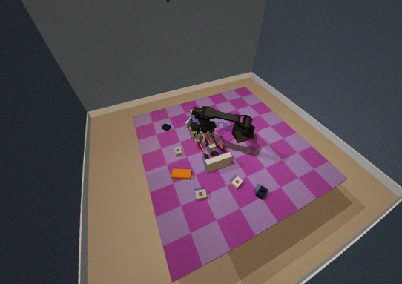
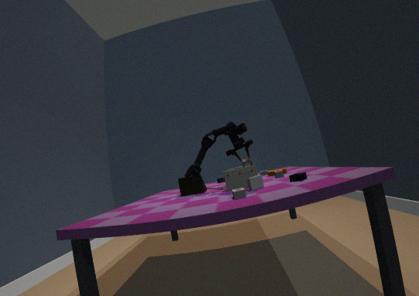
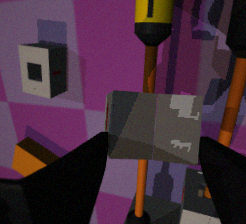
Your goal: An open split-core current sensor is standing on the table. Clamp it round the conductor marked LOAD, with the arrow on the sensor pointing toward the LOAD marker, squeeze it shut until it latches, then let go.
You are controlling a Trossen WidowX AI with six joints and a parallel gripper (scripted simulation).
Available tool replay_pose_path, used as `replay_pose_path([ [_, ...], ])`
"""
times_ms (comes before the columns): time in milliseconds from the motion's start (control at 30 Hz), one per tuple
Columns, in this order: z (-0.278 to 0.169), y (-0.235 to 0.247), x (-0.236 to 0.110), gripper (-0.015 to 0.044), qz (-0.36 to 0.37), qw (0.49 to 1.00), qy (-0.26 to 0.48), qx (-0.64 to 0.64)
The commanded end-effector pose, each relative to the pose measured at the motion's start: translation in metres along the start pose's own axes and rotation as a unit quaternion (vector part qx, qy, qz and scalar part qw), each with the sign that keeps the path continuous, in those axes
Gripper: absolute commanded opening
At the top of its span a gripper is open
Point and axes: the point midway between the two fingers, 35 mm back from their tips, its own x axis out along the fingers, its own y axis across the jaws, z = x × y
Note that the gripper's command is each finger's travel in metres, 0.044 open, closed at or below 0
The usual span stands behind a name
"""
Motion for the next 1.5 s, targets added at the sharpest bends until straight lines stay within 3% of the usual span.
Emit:
replay_pose_path([
  [0, 0.000, 0.001, 0.008, 0.0000, 0.001, 1.000, 0.002, 0.003],
  [800, -0.001, 0.000, 0.045, 0.0000, 0.002, 1.000, 0.003, 0.002],
  [1467, -0.001, 0.000, 0.040, 0.0000, 0.002, 1.000, 0.003, 0.000],
])
